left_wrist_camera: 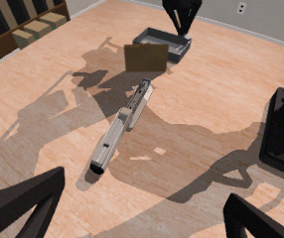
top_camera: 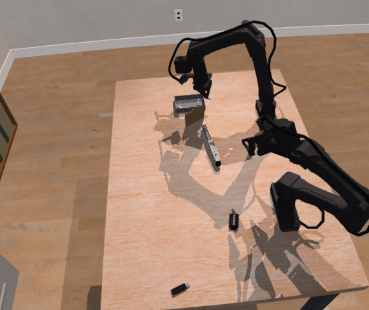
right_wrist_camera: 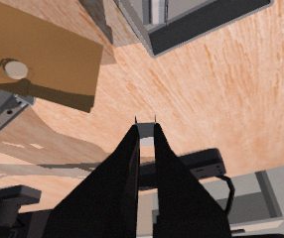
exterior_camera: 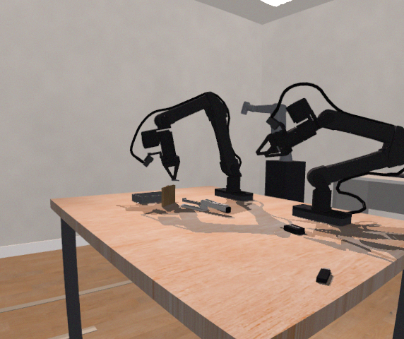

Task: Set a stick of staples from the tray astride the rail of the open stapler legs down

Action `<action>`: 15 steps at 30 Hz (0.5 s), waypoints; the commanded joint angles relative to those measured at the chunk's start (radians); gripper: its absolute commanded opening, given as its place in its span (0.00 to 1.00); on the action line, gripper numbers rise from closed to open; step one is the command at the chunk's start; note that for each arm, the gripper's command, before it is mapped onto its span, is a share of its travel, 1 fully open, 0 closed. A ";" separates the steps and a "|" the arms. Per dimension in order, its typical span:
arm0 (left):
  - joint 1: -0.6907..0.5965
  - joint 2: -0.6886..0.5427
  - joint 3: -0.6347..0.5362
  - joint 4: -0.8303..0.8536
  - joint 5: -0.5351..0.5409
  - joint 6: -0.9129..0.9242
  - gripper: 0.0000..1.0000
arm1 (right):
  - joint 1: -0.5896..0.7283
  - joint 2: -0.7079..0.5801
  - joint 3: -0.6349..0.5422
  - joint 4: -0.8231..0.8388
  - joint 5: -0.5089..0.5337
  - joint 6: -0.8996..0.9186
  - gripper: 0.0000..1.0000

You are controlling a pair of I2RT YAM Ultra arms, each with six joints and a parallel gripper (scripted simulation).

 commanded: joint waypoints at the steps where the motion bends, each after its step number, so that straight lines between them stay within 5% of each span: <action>1: 0.007 -0.015 0.008 0.002 0.004 0.001 1.00 | 0.066 -0.133 -0.101 0.035 -0.094 0.043 0.04; 15: 0.007 -0.015 0.008 0.002 0.004 0.001 1.00 | 0.386 0.041 0.022 0.048 -0.140 0.302 0.04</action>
